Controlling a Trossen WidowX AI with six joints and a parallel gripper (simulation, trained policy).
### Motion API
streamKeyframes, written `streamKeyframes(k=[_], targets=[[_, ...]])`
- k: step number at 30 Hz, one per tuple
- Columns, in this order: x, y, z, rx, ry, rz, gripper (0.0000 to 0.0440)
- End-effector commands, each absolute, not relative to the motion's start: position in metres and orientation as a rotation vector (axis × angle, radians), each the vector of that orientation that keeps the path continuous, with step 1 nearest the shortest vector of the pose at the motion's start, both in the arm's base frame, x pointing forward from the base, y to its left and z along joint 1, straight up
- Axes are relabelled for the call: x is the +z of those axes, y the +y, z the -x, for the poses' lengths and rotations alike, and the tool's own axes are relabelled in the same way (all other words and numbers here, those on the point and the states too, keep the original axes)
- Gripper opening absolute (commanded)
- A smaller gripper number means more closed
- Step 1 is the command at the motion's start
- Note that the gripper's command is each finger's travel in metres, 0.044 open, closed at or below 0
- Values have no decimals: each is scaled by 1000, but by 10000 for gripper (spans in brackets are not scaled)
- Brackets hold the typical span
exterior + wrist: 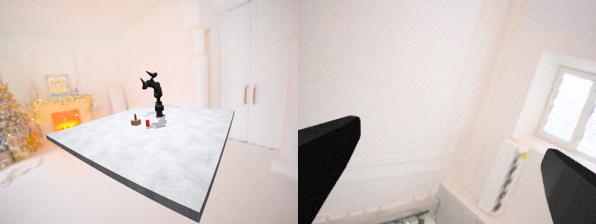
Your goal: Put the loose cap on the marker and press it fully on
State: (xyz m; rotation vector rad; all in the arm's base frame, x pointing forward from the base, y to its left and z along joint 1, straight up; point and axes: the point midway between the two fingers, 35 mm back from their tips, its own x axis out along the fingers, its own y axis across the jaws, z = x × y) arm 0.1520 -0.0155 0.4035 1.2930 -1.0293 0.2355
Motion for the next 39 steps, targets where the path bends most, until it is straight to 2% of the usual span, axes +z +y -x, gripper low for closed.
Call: streamKeyframes(k=[1, 6, 8, 23, 39], targets=[[404, -14, -154, 233, -1019, -1291, 376], [406, -8, -164, 230, -969, -1282, 257], [407, -5, -168, 229, -947, -1277, 235], [417, 14, -198, 212, -784, -1243, 290], [421, 33, -225, 192, -612, -1223, 325]])
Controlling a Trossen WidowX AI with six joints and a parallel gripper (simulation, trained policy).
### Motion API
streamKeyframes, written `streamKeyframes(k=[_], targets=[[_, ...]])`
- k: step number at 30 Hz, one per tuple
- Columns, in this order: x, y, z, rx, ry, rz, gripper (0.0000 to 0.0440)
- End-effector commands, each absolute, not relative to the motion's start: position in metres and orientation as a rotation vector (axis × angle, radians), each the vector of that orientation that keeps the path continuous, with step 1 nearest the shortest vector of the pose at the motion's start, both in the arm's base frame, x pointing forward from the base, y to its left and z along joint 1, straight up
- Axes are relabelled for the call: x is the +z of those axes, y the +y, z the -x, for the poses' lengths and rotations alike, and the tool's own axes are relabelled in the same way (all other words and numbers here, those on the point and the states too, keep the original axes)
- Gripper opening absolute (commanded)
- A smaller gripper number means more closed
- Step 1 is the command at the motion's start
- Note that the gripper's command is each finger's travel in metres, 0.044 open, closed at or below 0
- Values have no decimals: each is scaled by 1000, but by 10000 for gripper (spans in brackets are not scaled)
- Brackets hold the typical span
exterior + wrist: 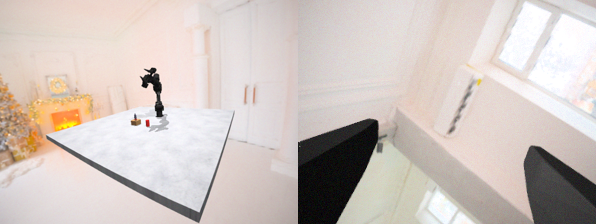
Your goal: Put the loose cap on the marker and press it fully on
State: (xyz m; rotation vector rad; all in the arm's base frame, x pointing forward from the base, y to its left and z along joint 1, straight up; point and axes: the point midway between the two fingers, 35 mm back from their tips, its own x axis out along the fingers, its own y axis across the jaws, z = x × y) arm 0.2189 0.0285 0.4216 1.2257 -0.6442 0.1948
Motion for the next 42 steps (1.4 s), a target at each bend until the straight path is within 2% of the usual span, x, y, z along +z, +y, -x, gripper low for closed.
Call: streamKeyframes(k=[1, 42], targets=[[420, 34, -227, 191, -601, -1222, 326], [389, 74, -280, 88, -146, -1186, 333]])
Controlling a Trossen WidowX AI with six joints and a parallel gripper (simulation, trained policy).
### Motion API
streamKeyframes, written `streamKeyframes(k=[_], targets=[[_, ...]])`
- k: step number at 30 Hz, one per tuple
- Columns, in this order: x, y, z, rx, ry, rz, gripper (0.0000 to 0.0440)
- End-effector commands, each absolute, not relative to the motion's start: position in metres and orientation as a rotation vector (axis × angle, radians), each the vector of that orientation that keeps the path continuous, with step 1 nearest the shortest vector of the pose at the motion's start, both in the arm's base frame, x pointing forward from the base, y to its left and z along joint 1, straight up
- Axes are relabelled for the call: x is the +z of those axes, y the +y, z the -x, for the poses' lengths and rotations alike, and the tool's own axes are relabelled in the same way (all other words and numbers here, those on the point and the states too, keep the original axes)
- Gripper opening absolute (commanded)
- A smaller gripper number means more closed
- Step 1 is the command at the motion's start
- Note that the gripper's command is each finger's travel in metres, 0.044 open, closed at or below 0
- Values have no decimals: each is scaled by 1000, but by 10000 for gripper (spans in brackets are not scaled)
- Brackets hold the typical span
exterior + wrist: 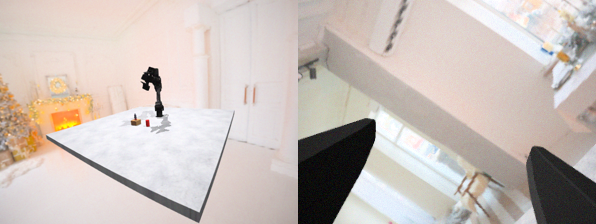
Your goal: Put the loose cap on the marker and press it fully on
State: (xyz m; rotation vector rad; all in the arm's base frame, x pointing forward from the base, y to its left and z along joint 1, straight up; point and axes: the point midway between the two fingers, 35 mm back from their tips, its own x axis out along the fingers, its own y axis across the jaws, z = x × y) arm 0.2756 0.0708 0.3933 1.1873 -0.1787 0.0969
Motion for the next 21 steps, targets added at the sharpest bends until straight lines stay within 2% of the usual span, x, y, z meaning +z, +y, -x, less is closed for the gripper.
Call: streamKeyframes(k=[1, 21], targets=[[388, 75, -281, 84, -135, -1186, 333], [360, 89, -297, 2, 86, -1177, 334]])
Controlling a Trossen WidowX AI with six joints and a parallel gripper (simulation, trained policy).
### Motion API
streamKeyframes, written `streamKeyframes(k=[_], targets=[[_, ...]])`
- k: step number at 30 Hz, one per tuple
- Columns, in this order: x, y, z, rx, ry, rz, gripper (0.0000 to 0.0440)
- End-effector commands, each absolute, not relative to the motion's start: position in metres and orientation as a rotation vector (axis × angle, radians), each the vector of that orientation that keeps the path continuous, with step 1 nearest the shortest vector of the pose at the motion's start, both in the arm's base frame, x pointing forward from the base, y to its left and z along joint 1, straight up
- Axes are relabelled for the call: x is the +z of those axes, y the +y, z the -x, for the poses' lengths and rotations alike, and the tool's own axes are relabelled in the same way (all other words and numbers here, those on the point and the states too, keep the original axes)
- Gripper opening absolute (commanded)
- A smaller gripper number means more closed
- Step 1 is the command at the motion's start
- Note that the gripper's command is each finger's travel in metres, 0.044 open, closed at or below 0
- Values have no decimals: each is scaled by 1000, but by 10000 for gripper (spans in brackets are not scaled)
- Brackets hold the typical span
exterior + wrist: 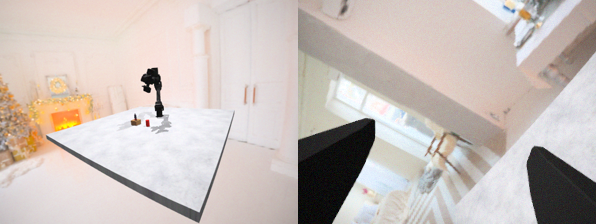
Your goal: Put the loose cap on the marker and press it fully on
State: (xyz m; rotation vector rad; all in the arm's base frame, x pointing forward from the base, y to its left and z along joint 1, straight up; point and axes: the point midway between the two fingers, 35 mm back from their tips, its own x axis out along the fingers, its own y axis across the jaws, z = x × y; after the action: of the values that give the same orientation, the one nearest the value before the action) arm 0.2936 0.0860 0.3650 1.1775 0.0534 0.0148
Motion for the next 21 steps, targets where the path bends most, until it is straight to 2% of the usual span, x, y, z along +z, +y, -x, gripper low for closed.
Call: streamKeyframes(k=[1, 21], targets=[[358, 89, -298, -3, 97, -1177, 334], [326, 99, -308, -110, 311, -1173, 335]])
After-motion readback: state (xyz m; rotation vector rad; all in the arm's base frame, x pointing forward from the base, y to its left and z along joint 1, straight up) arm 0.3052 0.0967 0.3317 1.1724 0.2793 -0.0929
